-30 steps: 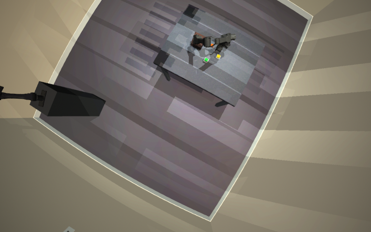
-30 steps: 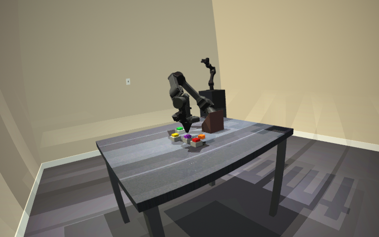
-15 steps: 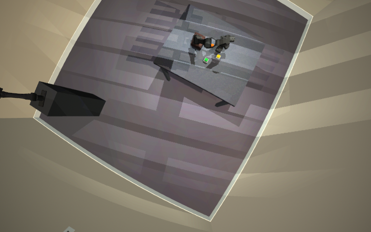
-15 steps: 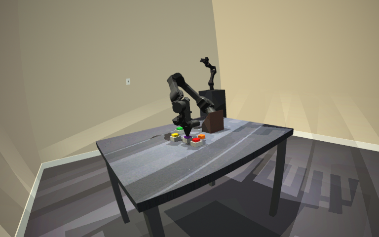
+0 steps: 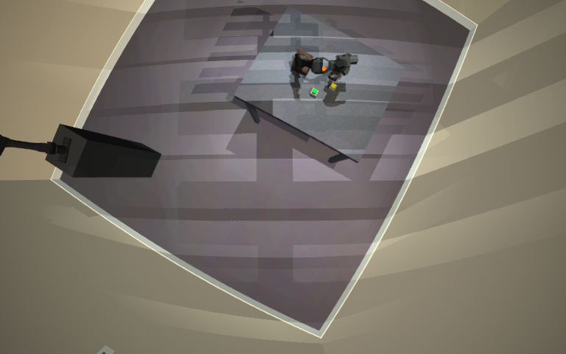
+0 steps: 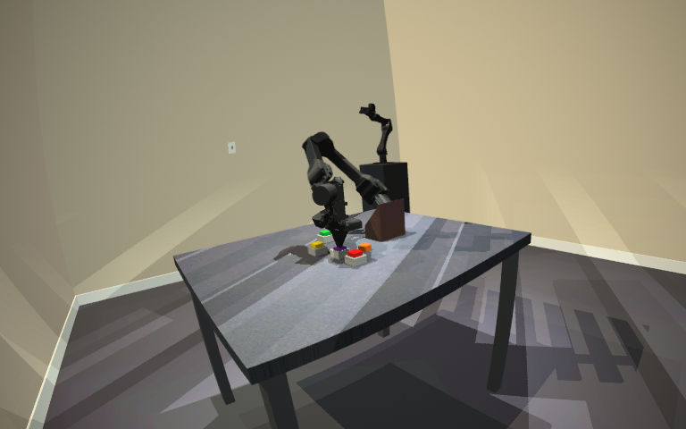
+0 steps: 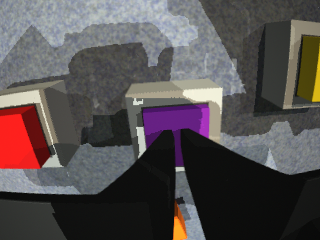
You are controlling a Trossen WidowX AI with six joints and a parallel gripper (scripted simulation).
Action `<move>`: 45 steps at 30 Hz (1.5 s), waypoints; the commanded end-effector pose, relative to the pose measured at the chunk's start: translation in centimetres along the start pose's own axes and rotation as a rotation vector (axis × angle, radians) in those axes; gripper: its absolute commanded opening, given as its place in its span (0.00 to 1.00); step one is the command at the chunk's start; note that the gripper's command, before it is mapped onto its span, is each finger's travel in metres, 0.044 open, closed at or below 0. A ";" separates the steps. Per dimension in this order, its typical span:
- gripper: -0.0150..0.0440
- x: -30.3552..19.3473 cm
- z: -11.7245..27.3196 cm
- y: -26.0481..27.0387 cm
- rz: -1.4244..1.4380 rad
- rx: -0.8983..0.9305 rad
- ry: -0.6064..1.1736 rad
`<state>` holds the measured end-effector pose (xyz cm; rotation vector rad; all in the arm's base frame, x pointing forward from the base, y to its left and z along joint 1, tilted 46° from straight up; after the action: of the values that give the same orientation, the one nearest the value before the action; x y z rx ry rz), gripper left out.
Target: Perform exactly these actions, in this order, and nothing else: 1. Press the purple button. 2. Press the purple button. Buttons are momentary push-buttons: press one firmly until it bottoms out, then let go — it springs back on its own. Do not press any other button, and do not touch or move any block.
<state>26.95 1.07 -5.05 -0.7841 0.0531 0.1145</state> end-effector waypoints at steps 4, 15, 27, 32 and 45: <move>0.29 0.0 1.0 0.0 0.002 0.000 0.001; 0.29 -0.1 2.9 0.0 0.007 -0.002 0.002; 0.29 -0.1 0.9 0.0 0.007 -0.003 0.002; 0.29 -0.1 0.1 0.0 0.007 -0.003 0.002; 0.29 -0.1 -0.1 0.0 0.007 -0.004 0.003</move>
<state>26.98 1.09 -5.04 -0.7836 0.0523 0.1141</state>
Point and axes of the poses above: the point midway between the two fingers, 35 mm back from their tips, its own z axis back along the fingers, its own y axis across the jaws, x = y × z, the point moved 1 cm from there along z, back along the fingers, and after that the axes turned 10 degrees about z, right-handed, at the moved point
